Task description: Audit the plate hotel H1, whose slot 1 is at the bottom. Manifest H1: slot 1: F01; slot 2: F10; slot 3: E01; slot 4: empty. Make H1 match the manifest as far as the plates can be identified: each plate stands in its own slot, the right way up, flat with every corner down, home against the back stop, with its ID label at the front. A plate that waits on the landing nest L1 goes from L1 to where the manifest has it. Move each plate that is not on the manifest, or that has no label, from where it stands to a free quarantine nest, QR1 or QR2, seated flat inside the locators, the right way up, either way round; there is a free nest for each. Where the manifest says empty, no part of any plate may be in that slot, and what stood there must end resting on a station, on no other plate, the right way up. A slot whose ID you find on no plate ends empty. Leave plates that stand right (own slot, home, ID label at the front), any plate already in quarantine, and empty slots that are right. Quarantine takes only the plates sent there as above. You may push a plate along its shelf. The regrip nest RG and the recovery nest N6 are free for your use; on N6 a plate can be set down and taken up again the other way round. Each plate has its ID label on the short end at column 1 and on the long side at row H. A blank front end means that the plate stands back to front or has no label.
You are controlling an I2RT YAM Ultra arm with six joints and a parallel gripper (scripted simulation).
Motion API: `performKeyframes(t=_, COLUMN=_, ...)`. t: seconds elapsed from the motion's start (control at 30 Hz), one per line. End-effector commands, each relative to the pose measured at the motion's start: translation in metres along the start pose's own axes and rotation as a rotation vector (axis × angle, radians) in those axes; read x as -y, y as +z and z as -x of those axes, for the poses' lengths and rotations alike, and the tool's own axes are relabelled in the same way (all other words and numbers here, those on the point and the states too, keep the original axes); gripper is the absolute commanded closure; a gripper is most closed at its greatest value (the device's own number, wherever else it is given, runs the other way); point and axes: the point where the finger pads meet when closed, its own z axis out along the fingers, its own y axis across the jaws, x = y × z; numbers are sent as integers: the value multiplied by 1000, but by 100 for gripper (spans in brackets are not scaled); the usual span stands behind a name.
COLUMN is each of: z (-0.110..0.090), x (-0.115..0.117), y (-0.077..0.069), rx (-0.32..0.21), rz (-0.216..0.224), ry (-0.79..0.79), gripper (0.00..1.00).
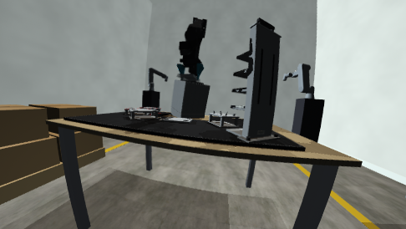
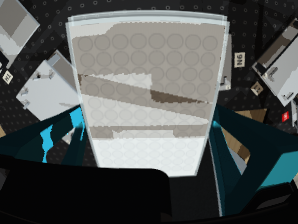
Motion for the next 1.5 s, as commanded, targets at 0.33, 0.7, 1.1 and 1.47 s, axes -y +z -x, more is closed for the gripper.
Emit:
performKeyframes(t=0.33, z=13, x=36, y=-4, rx=14, rz=6, ry=182, gripper=14)
performKeyframes(t=0.7, z=20, x=65, y=-4, rx=15, rz=5, ry=182, gripper=14)
performKeyframes(t=1.1, z=28, x=98, y=-4, rx=15, rz=4, ry=182, gripper=14)
performKeyframes(t=1.47, z=37, x=133, y=-4, rx=15, rz=3, ry=181, gripper=14)
